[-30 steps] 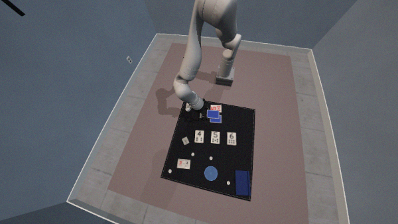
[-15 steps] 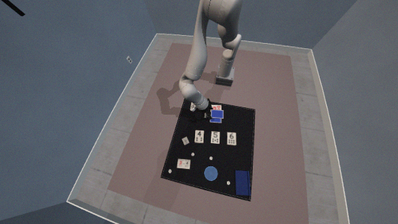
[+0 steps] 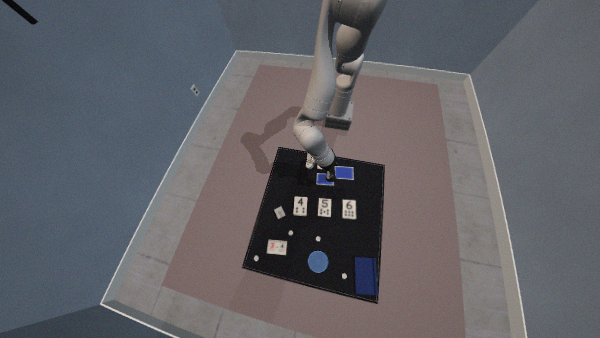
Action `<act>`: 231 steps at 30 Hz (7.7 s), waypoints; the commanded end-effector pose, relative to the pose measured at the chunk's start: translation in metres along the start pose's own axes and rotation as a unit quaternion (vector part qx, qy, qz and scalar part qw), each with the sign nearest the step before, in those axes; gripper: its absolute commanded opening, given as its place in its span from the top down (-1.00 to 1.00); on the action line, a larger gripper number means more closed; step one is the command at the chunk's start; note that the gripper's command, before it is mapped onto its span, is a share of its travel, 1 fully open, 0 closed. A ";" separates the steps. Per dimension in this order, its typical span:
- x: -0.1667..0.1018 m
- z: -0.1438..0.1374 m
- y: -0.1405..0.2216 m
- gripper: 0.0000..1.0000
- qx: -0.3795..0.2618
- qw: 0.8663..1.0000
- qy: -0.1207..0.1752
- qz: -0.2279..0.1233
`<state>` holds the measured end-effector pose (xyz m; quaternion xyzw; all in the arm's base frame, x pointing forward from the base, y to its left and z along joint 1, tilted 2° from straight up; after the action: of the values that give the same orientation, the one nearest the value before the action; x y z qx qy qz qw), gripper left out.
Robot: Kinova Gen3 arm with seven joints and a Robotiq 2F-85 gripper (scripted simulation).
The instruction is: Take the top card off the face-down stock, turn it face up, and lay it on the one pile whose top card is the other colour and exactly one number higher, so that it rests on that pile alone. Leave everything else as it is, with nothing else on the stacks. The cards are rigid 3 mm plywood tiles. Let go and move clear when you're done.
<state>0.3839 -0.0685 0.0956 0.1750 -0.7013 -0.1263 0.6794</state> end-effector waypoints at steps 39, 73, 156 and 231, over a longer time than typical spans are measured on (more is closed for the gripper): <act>-0.019 -0.005 0.051 -0.43 0.001 1.000 0.001 0.003; -0.020 -0.005 0.054 -0.43 0.001 1.000 0.004 0.017; -0.054 -0.015 0.119 -0.43 0.001 0.896 0.052 0.441; -0.123 -0.016 0.136 -0.43 0.000 0.639 0.089 0.764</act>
<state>0.3918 0.1048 0.0405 -0.4073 -0.5205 0.4538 0.5977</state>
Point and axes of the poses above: the point where the finger pads meet when closed, its own x axis back along the fingers, its own z axis across the jaws, y = z × x, the point moved 7 cm from there along x, back along the fingers, and after that the axes turned 7 degrees about x, right-handed, at the moved point
